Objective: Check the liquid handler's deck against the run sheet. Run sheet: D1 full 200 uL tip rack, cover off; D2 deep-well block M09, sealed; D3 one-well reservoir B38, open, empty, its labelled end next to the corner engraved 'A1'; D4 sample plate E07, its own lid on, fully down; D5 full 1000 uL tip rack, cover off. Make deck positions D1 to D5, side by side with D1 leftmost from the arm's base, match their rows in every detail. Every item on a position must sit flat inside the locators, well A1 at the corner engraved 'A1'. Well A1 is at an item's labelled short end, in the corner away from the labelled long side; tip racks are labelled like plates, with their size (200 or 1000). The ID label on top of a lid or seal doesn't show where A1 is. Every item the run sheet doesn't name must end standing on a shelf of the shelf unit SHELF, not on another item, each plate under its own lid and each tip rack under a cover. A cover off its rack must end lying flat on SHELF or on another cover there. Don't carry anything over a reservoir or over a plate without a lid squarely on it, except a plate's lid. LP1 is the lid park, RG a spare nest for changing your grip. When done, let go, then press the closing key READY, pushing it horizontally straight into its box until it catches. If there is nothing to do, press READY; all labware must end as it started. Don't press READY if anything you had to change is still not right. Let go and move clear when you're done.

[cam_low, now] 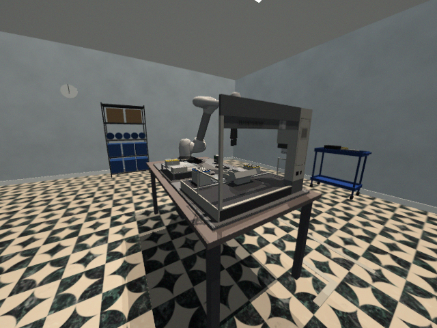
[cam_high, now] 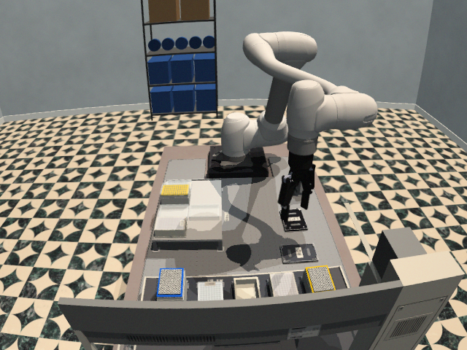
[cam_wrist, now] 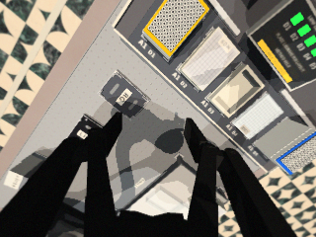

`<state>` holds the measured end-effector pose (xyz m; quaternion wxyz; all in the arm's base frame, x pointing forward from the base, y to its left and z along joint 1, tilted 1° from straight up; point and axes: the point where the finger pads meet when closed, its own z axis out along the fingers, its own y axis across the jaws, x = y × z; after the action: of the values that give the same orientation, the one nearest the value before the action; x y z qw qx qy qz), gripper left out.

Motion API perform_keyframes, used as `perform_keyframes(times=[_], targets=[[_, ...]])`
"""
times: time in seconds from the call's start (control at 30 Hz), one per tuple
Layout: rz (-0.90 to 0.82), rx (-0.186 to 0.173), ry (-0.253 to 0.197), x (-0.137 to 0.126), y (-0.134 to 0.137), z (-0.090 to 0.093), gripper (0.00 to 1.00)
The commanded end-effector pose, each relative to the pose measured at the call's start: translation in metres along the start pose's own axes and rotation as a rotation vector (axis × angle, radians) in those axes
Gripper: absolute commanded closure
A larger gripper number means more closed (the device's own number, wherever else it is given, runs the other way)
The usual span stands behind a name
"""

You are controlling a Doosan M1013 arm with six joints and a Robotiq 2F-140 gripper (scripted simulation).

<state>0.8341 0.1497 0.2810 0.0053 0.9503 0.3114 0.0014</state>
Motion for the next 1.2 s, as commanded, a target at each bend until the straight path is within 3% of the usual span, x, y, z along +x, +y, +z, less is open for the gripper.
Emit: perform_keyframes(times=[0.0, 0.57, 0.9, 1.17], targets=[[-0.073, 0.000, 0.002, 0.000, 0.000, -0.001, 0.34], [-0.356, 0.000, 0.002, 0.000, 0.000, -0.001, 0.34], [-0.516, 0.000, 0.002, 0.024, -0.032, -0.001, 0.34], [-0.676, 0.000, 0.002, 0.025, -0.033, -0.001, 0.34]])
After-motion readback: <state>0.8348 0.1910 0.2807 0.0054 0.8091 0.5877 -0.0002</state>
